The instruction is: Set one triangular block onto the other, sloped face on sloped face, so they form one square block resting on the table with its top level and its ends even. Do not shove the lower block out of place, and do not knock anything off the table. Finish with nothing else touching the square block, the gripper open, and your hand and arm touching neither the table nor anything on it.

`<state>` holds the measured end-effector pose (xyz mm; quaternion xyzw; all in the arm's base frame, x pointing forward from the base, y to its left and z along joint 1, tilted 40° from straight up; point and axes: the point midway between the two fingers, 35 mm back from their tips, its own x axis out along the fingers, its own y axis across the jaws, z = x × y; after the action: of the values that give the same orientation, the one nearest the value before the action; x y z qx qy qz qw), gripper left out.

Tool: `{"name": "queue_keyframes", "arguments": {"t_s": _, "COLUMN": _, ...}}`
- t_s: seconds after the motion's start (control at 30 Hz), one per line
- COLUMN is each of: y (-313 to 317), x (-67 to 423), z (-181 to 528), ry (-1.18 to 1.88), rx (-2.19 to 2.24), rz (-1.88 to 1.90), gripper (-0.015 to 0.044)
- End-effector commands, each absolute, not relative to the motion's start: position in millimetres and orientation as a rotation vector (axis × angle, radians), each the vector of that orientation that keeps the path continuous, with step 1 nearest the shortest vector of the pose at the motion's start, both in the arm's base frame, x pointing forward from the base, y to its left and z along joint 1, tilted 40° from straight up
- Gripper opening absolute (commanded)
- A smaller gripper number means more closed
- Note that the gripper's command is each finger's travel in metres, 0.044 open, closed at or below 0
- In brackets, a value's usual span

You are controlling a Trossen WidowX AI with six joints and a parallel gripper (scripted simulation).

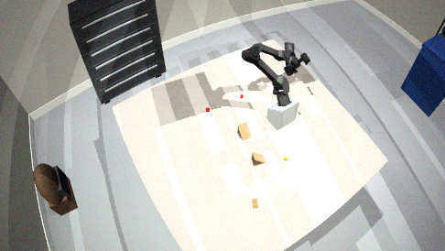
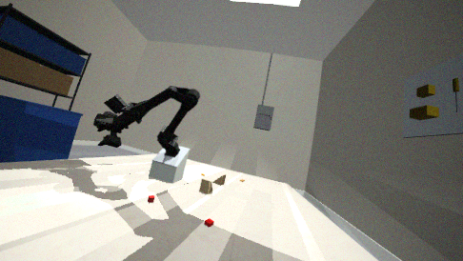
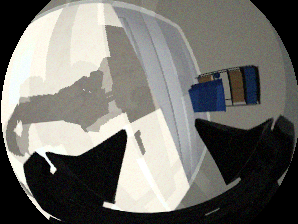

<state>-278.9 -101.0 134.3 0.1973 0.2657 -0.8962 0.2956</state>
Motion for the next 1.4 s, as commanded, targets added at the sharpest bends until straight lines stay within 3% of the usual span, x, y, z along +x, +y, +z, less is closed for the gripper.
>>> {"name": "queue_keyframes", "arguments": {"t_s": 0.0, "y": -102.0, "x": -278.8, "z": 134.5, "ry": 0.708, "rx": 0.524, "rz": -2.381, "gripper": 0.0426}}
{"name": "queue_keyframes", "arguments": {"t_s": 0.33, "y": -178.6, "x": -259.6, "z": 145.9, "ry": 0.788, "rx": 0.429, "rz": -2.113, "gripper": 0.044}}
{"name": "queue_keyframes", "arguments": {"t_s": 0.6, "y": -264.8, "x": -202.9, "z": 164.4, "ry": 0.913, "rx": 0.225, "rz": -1.766, "gripper": 0.044}}
{"name": "queue_keyframes", "arguments": {"t_s": 1.0, "y": -356.8, "x": -60.8, "z": 190.3, "ry": 1.019, "rx": -0.116, "rz": -1.235, "gripper": 0.044}}
{"name": "queue_keyframes", "arguments": {"t_s": 1.37, "y": -378.5, "x": 106.3, "z": 192.7, "ry": 1.056, "rx": -0.386, "rz": -0.745, "gripper": 0.044}}
